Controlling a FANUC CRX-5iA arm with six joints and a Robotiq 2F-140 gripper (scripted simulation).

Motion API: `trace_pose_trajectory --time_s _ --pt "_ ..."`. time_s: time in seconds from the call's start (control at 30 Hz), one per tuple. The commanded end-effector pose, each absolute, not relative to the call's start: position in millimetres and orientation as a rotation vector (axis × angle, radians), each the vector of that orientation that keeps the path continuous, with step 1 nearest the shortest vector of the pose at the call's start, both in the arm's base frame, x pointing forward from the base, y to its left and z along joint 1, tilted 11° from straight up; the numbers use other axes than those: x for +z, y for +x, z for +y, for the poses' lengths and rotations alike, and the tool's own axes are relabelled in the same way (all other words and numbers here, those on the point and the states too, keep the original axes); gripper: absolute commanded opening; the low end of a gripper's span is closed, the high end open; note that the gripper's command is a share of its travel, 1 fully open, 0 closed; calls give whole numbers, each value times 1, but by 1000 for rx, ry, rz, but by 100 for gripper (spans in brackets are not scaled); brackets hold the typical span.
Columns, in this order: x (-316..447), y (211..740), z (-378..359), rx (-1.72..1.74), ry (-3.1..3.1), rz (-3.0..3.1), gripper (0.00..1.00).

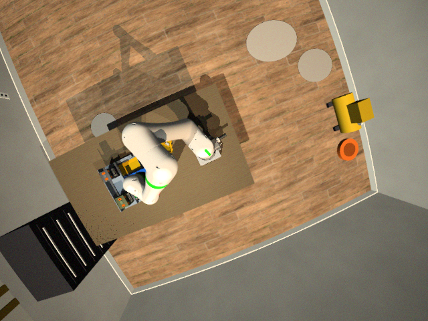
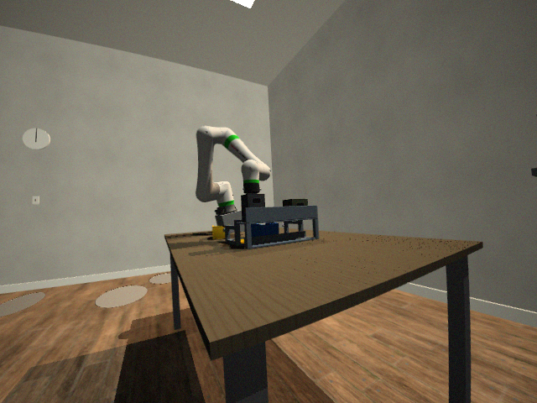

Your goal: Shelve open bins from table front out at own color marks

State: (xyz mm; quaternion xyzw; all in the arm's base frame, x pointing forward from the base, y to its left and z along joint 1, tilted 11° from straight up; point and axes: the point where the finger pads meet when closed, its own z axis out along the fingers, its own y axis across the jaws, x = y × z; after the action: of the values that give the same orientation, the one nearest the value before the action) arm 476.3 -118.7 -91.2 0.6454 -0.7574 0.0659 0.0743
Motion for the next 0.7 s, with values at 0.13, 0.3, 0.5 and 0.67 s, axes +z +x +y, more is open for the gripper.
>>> trace_pose_trajectory --time_s 0.13,0.3,0.5,0.67 --pt "-91 482 -120 198 1937 -2273 0" --pt "-91 486 -120 198 1937 -2273 0" --pt "-91 487 -120 198 1937 -2273 0" --pt "-91 487 -120 198 1937 -2273 0"
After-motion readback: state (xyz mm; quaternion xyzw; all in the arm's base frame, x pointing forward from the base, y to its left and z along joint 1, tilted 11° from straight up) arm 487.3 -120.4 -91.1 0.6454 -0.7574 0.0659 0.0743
